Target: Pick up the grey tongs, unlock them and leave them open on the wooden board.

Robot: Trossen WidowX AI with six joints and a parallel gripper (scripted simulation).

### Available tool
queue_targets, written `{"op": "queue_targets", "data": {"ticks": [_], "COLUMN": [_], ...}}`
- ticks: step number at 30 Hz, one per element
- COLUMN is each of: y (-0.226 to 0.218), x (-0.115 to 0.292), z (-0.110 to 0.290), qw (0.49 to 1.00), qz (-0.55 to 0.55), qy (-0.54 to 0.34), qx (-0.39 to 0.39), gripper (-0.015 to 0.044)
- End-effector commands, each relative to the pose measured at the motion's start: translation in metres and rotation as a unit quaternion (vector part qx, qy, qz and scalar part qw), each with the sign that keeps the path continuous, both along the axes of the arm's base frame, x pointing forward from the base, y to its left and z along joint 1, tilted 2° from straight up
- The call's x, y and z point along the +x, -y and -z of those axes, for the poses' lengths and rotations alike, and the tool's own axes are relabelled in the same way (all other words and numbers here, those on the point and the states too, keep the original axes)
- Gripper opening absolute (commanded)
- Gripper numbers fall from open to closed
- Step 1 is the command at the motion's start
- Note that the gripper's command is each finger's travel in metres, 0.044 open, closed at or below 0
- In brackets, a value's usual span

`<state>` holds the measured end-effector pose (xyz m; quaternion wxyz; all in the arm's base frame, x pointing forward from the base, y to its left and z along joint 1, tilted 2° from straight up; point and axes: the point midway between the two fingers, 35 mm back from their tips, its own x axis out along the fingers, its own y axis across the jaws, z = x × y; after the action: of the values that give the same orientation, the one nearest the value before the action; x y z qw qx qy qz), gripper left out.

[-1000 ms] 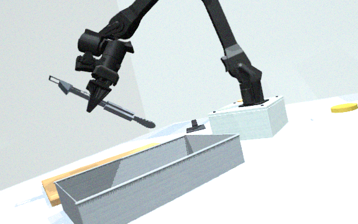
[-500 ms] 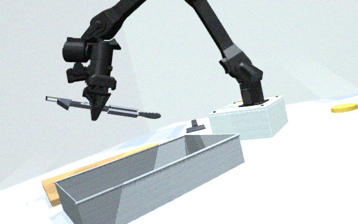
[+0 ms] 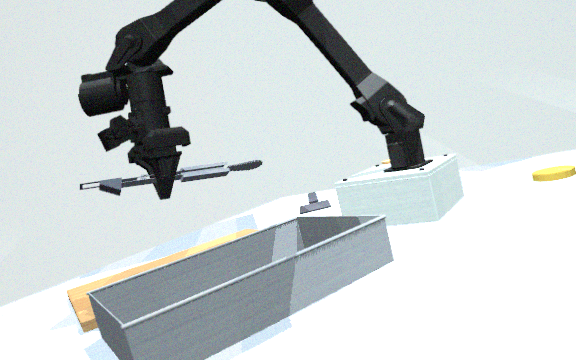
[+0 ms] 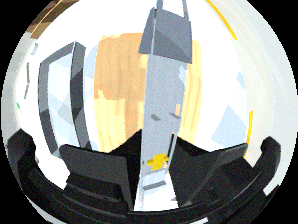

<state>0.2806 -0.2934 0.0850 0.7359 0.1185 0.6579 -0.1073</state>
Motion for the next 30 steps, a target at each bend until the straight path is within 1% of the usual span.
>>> {"op": "queue_targets", "data": {"ticks": [1, 14, 30], "y": [-0.002, -0.002, -0.001], "x": [-0.001, -0.001, 0.001], "z": [-0.002, -0.001, 0.025], "qw": [0.999, 0.999, 0.999], "qz": [-0.016, -0.019, -0.019], "qy": [-0.036, -0.043, -0.043], "qx": [0.001, 0.003, 0.003], "gripper": [-0.015, -0.015, -0.015]}}
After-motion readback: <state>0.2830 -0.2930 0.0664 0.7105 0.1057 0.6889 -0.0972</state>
